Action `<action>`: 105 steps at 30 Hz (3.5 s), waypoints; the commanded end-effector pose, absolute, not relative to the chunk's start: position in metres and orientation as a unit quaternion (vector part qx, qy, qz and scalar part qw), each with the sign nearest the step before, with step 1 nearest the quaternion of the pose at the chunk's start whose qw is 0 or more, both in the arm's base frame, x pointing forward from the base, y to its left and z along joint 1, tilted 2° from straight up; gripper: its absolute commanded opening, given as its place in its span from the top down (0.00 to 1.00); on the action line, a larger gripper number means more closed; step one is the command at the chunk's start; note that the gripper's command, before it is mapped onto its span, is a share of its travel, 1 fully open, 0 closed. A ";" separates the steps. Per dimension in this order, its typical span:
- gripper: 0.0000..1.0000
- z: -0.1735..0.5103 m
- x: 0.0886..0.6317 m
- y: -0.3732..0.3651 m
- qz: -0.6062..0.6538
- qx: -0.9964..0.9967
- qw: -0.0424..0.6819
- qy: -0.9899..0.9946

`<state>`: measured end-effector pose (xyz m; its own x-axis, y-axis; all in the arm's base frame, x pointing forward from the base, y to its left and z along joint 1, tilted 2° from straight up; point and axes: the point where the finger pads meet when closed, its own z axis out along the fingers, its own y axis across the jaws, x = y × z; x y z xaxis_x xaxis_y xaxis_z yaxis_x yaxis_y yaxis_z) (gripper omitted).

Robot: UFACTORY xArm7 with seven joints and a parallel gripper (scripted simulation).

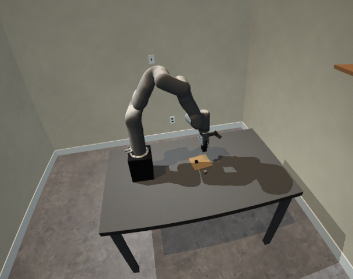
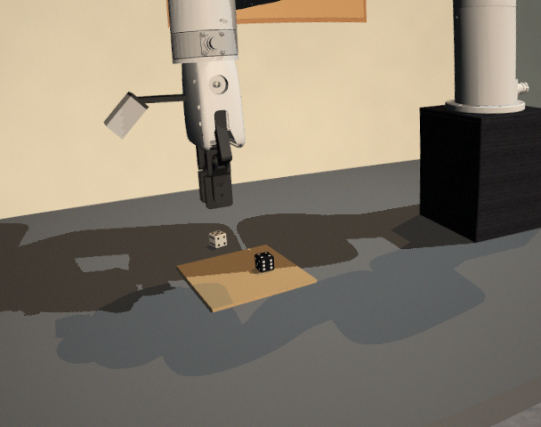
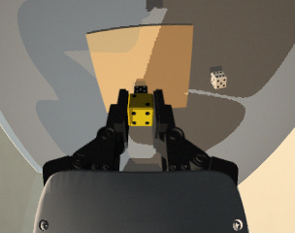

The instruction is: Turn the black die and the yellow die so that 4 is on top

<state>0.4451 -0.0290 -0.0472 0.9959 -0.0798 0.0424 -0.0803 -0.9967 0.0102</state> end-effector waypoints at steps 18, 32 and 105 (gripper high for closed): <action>0.85 -0.079 0.449 -0.031 0.020 0.999 0.002 -0.036; 0.85 -0.131 0.452 -0.032 0.020 0.999 0.002 -0.036; 0.85 -0.141 0.453 -0.034 0.020 0.999 0.002 -0.036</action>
<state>0.4510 -0.0334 -0.1419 0.9967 -0.0728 0.0371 -0.0729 -0.9973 0.0028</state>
